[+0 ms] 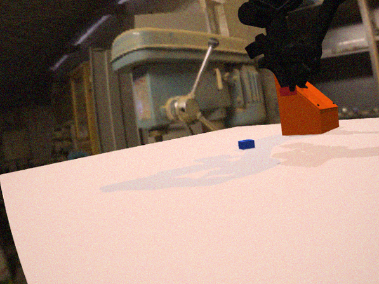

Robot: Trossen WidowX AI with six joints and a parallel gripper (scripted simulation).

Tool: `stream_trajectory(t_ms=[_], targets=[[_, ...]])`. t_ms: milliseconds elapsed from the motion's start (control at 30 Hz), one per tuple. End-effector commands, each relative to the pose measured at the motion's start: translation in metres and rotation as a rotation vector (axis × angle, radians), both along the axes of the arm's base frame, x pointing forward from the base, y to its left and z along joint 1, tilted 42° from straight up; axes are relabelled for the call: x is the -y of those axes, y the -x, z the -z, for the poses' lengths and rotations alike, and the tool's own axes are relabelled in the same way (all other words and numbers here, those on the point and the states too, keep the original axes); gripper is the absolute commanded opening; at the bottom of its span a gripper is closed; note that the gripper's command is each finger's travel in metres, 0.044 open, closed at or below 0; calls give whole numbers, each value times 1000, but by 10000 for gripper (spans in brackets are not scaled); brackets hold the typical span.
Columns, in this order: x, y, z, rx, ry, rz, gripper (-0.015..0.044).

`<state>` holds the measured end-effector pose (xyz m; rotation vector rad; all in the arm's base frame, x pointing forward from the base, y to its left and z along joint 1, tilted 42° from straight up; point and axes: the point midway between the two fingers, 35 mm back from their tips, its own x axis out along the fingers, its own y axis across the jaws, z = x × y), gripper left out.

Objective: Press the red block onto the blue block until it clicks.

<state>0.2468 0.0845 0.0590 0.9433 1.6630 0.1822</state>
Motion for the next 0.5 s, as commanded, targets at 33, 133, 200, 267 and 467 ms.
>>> stream_trajectory(t_ms=[33,133,200,267,467], targets=[[4,-6,7,5,-1,-6,0],[8,-13,17,8,3,-10,0],[11,-17,23,11,6,-12,0],[14,-22,30,9,6,-10,0],[22,-33,52,5,4,-6,0]])
